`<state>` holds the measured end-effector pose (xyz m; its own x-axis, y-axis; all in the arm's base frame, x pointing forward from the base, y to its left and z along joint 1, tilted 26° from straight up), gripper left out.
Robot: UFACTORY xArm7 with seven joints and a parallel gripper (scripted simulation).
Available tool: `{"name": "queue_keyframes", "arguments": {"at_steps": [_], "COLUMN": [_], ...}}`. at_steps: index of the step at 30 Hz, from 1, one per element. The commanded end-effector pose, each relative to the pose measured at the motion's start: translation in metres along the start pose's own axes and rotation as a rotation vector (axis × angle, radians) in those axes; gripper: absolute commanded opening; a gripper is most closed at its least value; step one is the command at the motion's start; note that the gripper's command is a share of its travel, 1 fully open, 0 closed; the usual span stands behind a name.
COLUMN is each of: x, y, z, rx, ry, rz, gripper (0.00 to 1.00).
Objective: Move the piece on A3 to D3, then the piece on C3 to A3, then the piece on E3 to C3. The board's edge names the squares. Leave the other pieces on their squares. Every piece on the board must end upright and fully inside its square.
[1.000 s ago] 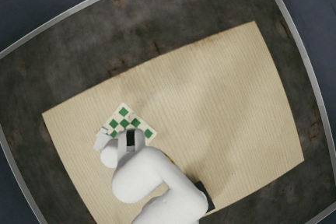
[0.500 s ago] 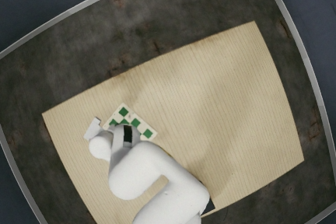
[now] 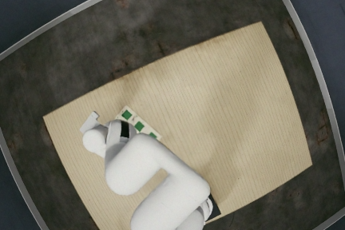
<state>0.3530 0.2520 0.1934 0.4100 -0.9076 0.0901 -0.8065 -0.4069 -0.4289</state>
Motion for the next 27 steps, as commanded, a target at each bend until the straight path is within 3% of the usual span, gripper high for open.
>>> {"name": "queue_keyframes", "arguments": {"at_steps": [1,18,27], "x": [0.0,0.0,-0.001], "y": [-0.002,-0.002,-0.002], "z": [-0.001,0.023,0.05], "rx": [0.003,0.003,0.003], "ry": [-0.001,0.0,0.0], "rz": [0.0,0.0,0.0], "gripper": [0.0,0.0,0.0]}}
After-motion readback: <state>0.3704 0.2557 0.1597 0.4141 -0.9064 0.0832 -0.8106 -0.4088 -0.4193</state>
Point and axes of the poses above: the point where the finger pads meet when closed, its own z axis out along the fingers, its own x axis across the jaws, y = z × x, the point moved 7 cm from there along -z, back along the fingers, and after that the axes turned 9 degrees about z, right-handed, at the moved point
